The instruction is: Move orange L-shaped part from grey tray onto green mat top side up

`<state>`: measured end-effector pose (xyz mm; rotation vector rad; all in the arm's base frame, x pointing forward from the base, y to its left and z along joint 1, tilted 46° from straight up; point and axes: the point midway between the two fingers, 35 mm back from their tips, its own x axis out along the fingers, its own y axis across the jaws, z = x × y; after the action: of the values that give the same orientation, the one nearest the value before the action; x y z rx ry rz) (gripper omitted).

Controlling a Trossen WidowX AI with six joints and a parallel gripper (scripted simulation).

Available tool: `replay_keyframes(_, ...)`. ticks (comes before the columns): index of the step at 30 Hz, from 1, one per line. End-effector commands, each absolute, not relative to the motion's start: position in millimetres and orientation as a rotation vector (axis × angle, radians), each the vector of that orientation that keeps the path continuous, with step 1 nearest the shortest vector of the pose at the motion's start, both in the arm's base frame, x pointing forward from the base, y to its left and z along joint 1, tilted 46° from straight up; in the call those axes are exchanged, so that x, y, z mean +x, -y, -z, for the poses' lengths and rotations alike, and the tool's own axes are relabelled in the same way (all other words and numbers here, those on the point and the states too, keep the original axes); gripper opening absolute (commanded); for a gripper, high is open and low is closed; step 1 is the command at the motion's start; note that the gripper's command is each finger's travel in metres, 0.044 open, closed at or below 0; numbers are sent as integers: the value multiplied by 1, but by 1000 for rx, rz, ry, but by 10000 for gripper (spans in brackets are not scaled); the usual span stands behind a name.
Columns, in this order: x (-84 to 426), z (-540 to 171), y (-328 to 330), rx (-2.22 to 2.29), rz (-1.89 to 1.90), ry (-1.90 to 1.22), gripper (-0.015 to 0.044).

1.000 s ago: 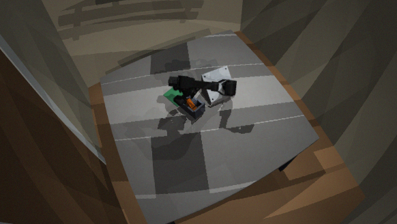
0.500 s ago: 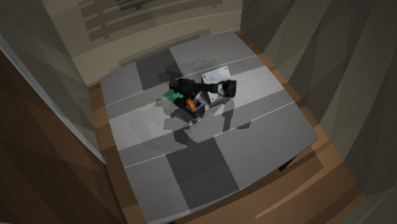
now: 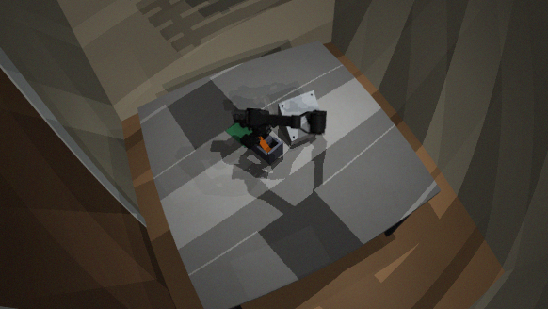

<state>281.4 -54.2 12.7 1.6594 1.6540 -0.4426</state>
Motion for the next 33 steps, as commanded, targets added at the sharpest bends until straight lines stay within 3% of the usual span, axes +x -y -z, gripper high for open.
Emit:
replay_keyframes(1, 281, -13, 55, 1657, 442, -1654, 49)
replay_keyframes(3, 281, -13, 55, 1657, 442, -1654, 0)
replay_keyframes(33, 276, -39, 81, 1666, 447, -1657, 0)
